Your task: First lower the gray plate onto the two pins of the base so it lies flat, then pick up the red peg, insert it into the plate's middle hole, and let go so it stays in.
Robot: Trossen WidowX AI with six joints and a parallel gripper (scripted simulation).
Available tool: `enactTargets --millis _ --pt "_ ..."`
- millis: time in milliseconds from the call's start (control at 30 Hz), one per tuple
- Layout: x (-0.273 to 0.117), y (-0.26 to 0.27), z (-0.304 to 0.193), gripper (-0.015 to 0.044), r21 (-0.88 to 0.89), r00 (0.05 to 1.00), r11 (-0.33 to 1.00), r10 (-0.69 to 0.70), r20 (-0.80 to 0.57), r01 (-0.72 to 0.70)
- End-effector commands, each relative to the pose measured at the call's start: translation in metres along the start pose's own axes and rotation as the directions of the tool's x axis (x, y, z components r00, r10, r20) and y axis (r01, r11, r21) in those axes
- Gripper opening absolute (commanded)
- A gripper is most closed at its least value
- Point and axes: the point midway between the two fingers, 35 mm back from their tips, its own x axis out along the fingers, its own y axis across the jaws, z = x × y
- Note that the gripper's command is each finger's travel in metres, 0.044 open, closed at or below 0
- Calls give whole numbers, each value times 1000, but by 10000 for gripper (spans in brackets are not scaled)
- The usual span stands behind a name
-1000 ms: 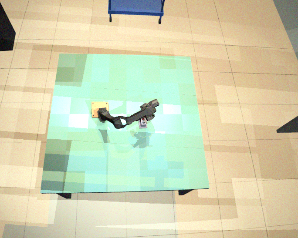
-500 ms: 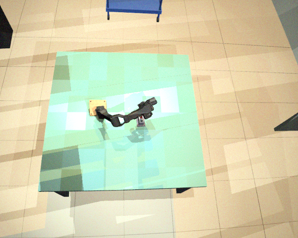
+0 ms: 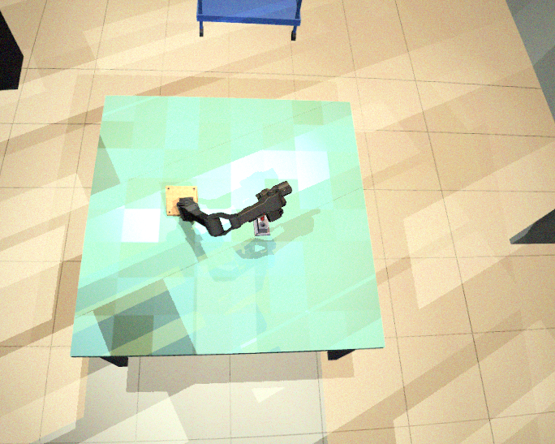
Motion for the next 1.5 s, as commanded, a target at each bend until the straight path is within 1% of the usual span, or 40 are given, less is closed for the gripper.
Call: enactTargets --millis 0,1467 --pt "0 0 0 150 -1 1000 1000 0 0 0" --pt "-20 -3 0 150 -7 1000 1000 4 6 -4"
